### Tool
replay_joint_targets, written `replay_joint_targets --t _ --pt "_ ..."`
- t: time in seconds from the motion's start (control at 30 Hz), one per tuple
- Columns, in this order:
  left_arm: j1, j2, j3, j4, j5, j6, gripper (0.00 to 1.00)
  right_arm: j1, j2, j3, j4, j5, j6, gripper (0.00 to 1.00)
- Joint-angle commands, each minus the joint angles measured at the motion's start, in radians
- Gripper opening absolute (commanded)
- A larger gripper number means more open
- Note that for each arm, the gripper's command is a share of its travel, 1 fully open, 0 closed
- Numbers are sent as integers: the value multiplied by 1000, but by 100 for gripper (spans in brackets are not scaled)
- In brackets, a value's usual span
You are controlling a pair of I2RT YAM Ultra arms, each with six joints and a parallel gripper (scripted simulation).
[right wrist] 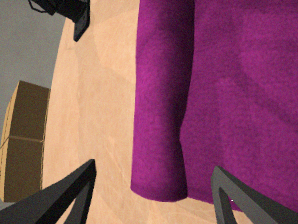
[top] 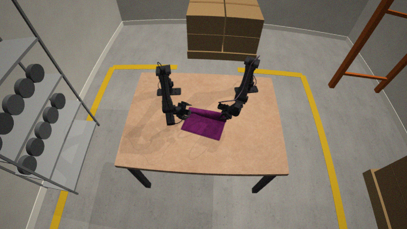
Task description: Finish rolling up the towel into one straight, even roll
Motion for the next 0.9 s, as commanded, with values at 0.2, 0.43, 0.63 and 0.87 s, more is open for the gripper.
replay_joint_targets --t 0.2,0.43,0.63,0.87 --pt "15 119 229 -333 63 -27 33 -36 0 71 -134 36 -105 86" --pt "25 236 408 -567 91 -29 33 10 -152 -40 49 69 -15 89" --pt "33 359 581 -783 113 -14 33 86 -353 -182 278 138 107 91" --pt "41 520 801 -1046 137 2 33 243 -639 -386 582 324 272 93"
